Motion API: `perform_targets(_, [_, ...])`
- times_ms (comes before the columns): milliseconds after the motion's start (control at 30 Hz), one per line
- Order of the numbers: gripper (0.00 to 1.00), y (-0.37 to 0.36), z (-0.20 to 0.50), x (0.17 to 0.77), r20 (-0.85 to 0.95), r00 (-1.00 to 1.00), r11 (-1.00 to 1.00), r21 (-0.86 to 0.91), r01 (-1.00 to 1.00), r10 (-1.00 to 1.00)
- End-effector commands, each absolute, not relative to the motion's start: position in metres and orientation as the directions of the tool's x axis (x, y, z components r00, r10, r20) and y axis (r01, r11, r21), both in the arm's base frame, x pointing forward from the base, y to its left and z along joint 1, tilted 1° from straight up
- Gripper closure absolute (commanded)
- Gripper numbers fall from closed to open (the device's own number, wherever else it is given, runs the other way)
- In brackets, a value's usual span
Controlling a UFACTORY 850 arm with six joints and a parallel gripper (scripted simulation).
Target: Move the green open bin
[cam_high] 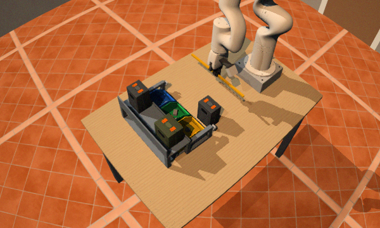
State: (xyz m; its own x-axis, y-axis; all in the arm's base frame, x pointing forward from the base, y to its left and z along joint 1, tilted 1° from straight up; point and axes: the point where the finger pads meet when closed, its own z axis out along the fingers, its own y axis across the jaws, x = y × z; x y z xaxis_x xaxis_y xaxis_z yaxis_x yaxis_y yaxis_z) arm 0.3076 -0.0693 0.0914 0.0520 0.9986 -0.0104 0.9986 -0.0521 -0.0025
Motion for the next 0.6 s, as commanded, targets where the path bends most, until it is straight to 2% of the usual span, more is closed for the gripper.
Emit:
perform_targets(0, [1.00, -0.0686, 0.0931, 0.2839, -0.012, 0.052, -0.052, 0.002, 0.999, 0.999])
perform_targets(567, [1.00, -0.0683, 0.0932, 0.2780, -0.012, 0.052, -0.052, 0.002, 0.999, 0.999])
